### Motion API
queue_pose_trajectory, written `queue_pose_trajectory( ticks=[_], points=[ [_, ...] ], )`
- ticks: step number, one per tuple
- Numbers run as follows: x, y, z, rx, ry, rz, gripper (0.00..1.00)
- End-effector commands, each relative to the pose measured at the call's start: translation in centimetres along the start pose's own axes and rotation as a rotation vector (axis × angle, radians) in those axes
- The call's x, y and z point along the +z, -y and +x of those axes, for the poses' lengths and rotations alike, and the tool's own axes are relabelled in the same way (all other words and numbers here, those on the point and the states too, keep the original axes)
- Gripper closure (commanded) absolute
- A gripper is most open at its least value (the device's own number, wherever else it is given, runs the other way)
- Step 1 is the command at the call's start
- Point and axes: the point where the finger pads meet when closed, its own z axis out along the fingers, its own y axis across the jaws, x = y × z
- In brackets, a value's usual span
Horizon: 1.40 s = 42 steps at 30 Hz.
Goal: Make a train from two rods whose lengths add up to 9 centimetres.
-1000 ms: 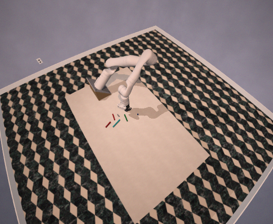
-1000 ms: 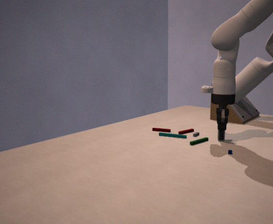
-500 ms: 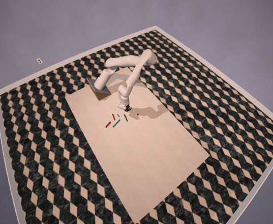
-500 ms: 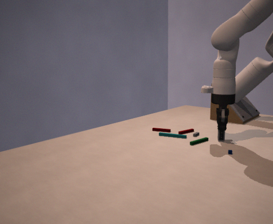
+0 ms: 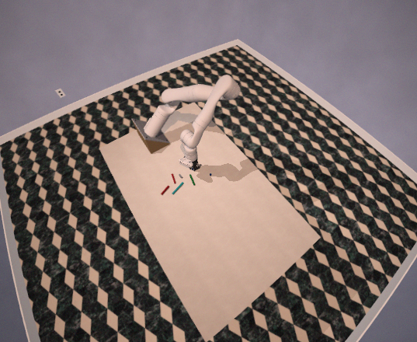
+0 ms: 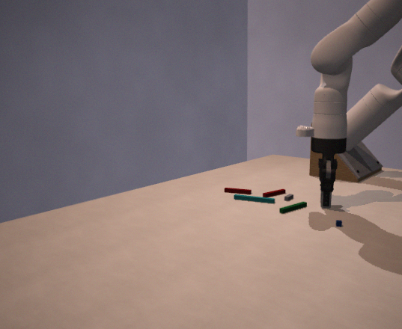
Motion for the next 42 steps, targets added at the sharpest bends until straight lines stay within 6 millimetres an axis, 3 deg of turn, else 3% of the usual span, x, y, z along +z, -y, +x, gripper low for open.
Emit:
queue_pose_trajectory(
  ticks=[1, 10, 23, 35, 36, 42],
  points=[
    [-0.1, 0.0, 0.0, 0.000, -0.001, 0.001, 0.76],
    [-0.8, 0.0, 0.0, 0.000, -0.001, 0.001, 0.76],
    [-7.0, 0.0, 0.0, 0.000, -0.001, 0.001, 0.76],
    [-9.1, 0.0, 0.0, 0.000, -0.001, 0.001, 0.76],
    [-9.1, 0.0, 0.0, 0.000, -0.001, 0.001, 0.00],
    [-9.1, 0.0, 0.0, 0.000, -0.001, 0.001, 0.00]
  ],
)
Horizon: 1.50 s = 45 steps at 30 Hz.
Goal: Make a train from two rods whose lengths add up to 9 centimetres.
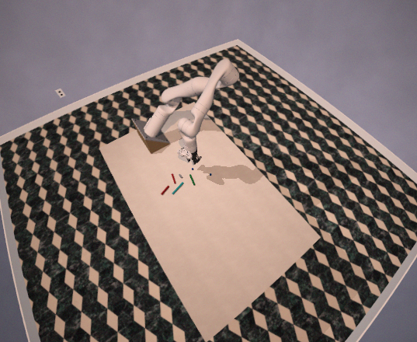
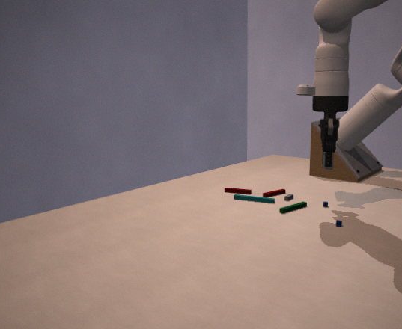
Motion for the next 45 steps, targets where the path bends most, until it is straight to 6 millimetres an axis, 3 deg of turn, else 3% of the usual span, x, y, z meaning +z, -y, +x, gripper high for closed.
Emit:
queue_pose_trajectory(
  ticks=[1, 23, 32, 34, 45],
  points=[
    [-0.1, 0.0, 0.0, 0.000, -0.001, 0.002, 0.00],
    [0.1, 0.2, 0.5, -0.056, -0.001, -0.001, 0.00],
    [0.7, 1.4, 2.7, -0.346, 0.000, -0.007, 0.00],
    [0.7, 1.4, 2.7, -0.346, 0.000, -0.007, 0.00],
    [1.7, 3.4, 6.0, -0.777, 0.000, -0.002, 0.00]
  ],
)
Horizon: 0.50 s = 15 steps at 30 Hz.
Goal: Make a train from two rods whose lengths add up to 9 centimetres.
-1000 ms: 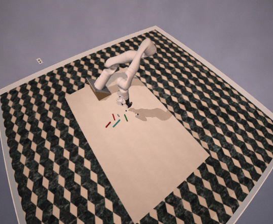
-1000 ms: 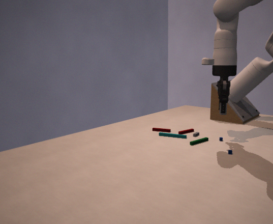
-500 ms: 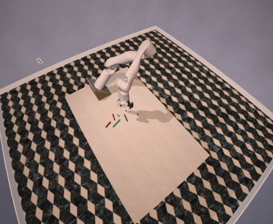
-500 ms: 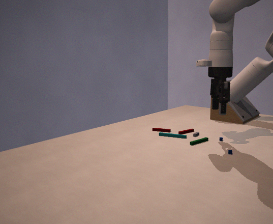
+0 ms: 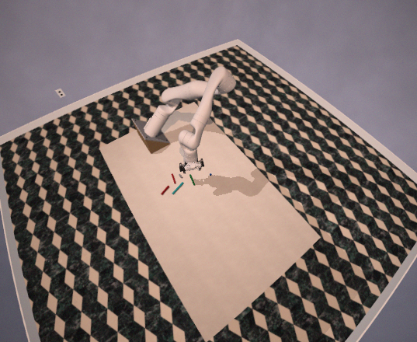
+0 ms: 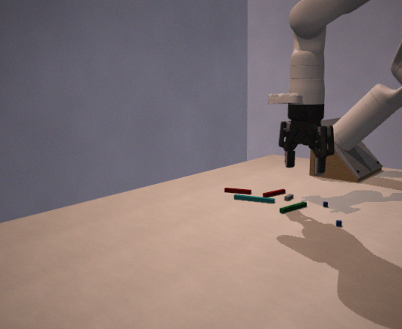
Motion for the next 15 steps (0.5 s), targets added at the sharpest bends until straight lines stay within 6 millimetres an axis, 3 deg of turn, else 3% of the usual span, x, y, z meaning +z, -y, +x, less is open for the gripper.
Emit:
queue_pose_trajectory(
  ticks=[1, 13, 14, 15],
  points=[
    [0.19, -0.62, 0.91, -0.048, -0.003, 0.003, 0.00],
    [0.42, -0.78, 1.81, -0.147, -0.007, 0.006, 0.00],
    [0.42, -0.78, 1.81, -0.147, -0.007, 0.006, 0.76],
    [0.42, -0.78, 1.81, -0.147, -0.007, 0.006, 0.76]
  ],
)
